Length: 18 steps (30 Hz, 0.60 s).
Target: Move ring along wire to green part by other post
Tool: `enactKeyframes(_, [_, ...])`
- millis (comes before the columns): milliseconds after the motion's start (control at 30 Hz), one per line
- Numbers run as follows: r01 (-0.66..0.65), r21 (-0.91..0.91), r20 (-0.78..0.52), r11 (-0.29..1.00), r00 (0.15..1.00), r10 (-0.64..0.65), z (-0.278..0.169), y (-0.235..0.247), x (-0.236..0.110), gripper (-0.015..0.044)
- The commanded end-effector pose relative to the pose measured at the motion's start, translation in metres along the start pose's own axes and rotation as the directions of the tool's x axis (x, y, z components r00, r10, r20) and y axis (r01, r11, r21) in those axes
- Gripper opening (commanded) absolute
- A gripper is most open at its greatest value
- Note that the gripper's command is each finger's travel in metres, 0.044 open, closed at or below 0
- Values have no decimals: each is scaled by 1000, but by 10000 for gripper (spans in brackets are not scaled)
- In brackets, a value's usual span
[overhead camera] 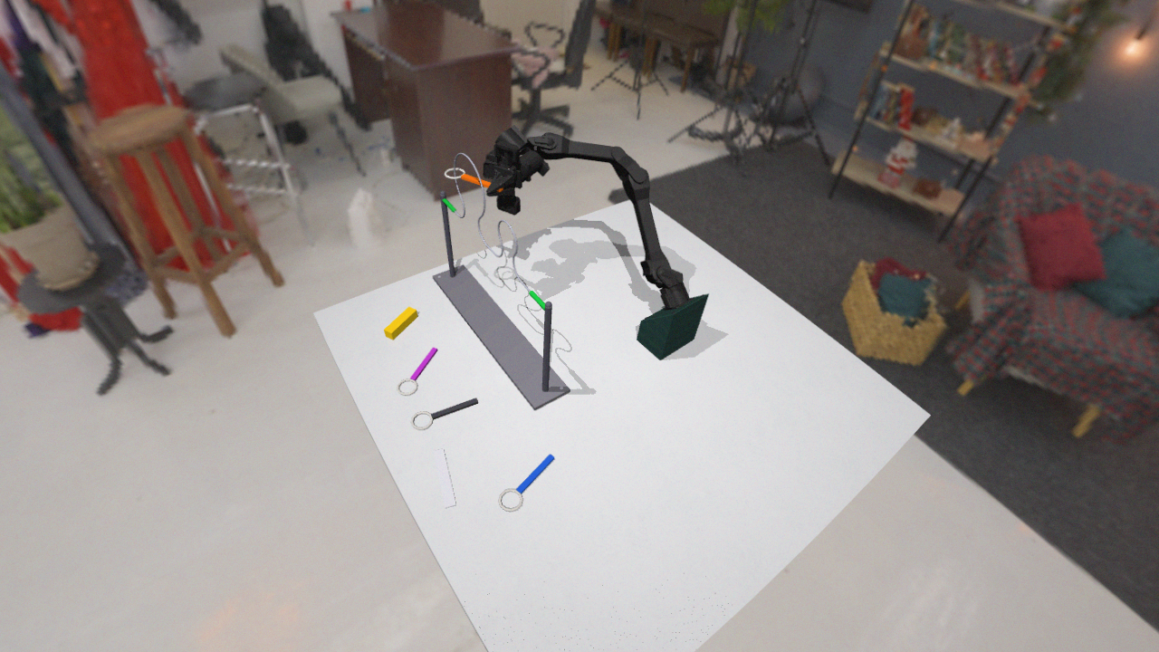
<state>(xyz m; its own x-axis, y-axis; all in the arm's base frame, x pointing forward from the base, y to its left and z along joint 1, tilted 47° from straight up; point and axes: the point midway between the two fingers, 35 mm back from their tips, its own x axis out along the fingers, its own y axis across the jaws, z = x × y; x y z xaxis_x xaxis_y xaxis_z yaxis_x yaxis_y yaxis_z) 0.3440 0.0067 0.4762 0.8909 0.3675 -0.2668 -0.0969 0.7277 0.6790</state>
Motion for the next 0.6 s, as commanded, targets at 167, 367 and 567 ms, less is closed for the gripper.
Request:
enactKeyframes(167, [54,-109,7,993,999,-53,1,-4,-1,-150])
enactKeyframes(367, [88,-175,13,981,996,-87,2,-6,-1,-150])
enactKeyframes(567, [122,-241,22,963,993,-120,2,-9,-1,-150])
